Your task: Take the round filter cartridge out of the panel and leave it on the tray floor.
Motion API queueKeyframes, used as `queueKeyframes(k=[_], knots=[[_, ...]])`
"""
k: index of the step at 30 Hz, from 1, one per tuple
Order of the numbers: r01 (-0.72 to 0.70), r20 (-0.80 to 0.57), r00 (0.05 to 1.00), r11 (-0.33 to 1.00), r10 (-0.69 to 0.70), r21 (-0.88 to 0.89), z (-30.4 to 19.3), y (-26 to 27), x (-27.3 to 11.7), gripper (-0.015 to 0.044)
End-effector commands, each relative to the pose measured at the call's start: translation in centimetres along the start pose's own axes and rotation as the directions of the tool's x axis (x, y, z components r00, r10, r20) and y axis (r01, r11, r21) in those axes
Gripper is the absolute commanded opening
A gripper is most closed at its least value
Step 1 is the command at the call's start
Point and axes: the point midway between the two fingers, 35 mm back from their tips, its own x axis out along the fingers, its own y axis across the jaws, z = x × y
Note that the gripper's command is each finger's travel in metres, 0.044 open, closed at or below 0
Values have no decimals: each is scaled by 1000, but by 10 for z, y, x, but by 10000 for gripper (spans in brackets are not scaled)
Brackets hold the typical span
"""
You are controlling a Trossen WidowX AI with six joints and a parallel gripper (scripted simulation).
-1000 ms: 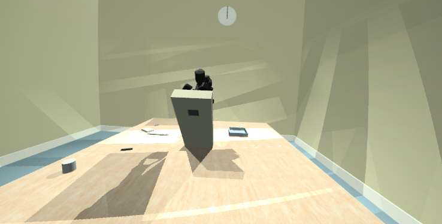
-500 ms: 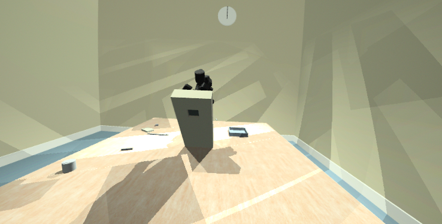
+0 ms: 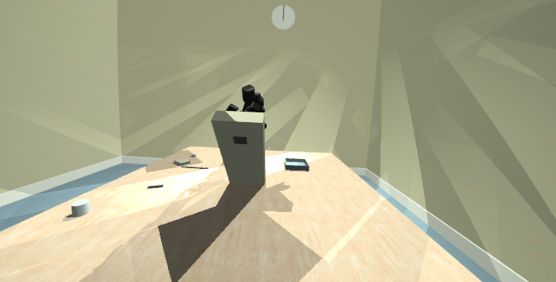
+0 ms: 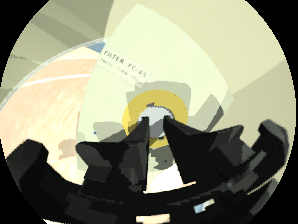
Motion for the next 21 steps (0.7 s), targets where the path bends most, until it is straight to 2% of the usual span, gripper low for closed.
queueKeyframes(k=[1,11,21], knots=[[2,0,1000,995,-2,97,0,-1,4,0],[1,-1,1000,902,-1,431,0,-1,6,0],[1,-1,1000,700,-1,714,0,-1,6,0]])
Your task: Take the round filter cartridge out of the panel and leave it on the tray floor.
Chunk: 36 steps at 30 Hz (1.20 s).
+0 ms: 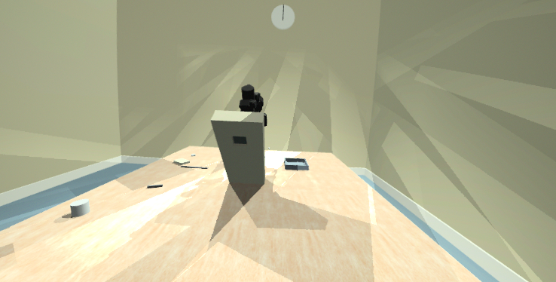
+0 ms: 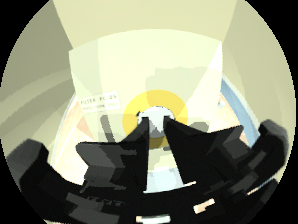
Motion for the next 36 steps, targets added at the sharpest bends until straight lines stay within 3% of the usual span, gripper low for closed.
queueKeyframes(k=[1,10,19,24,36], knots=[[-1,-2,1000,986,1,164,0,0,6,0],[0,-2,1000,888,1,461,0,0,6,0],[1,-2,1000,705,1,710,0,0,6,0],[1,-3,1000,741,1,671,1,0,2,0],[4,-8,1000,789,1,615,0,0,-68,0]])
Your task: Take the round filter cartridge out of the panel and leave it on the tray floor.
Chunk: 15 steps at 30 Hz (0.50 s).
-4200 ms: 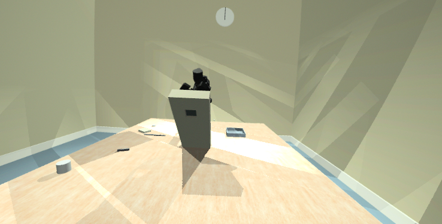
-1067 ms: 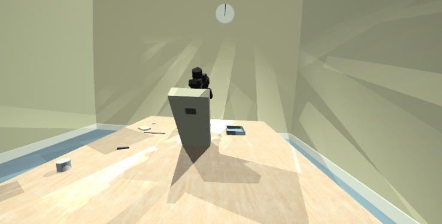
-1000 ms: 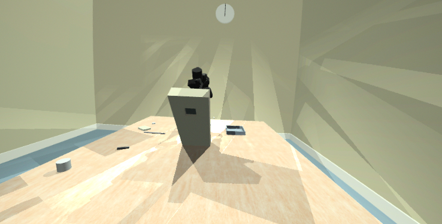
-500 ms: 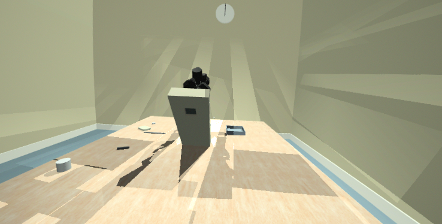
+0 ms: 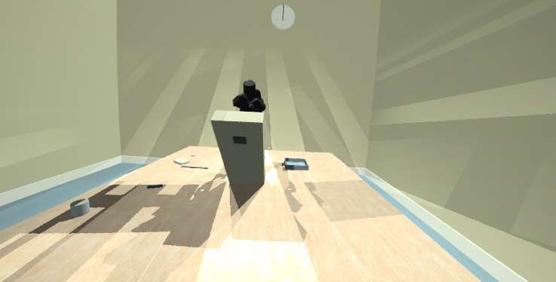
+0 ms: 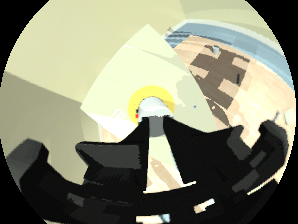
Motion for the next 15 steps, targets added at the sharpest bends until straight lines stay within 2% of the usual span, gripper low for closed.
queueKeyframes(k=[1,15], knots=[[-9,3,1000,1000,9,-29,-1,0,-26,0],[-9,3,1000,1000,9,-30,-2,-1,-27,0]])
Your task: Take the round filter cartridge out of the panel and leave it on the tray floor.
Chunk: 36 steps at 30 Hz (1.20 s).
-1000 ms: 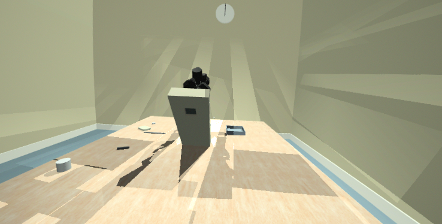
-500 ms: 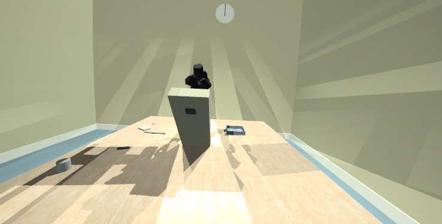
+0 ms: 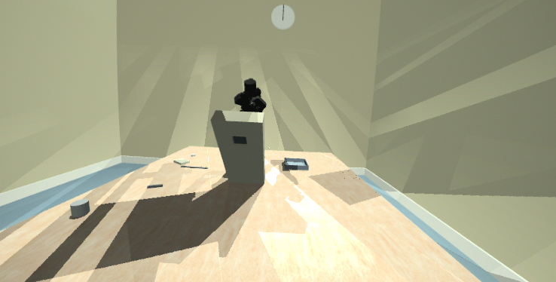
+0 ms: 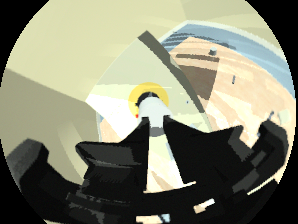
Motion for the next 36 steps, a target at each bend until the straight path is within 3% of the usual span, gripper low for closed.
queueKeyframes(k=[1,24,28,36], knots=[[-13,10,1000,1000,13,-7,0,1,-4,0],[-11,7,1000,1000,11,-7,-56,-48,7,0],[5,-7,1000,1000,-5,-1,-51,-45,8,96],[5,-7,1000,1000,-5,-1,-51,-45,8,96]])
